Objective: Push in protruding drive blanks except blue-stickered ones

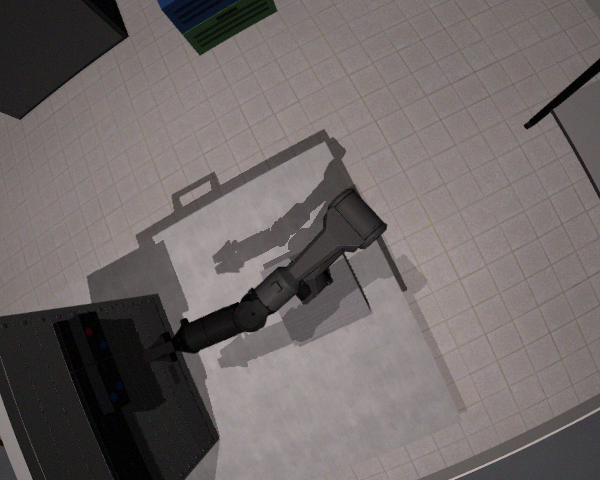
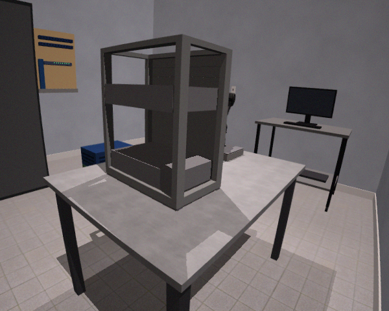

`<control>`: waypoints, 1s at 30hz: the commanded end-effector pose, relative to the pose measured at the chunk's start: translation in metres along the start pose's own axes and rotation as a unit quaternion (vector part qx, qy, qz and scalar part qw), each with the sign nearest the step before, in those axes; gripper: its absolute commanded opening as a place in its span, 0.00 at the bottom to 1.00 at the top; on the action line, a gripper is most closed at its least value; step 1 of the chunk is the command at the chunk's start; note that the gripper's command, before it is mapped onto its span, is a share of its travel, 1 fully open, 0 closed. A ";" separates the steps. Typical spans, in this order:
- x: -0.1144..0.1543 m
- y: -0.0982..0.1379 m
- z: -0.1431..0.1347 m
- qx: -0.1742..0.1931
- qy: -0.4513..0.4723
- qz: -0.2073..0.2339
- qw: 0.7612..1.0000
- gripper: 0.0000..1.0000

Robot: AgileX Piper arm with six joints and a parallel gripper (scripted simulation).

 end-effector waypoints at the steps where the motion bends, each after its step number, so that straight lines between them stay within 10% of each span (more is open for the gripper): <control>1: 0.003 -0.009 -0.001 -0.003 0.000 0.000 1.000 1.00; 30: 0.039 -0.091 -0.009 -0.004 0.000 0.000 1.000 1.00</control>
Point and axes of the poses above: the point where the finger pads meet when closed, its own y axis back along the fingers, its own z axis across the jaws, x = y × z, the point moved 1 cm from there along y, back along the fingers, and after that the axes turned 14 degrees about -y, right-handed, at the moved point
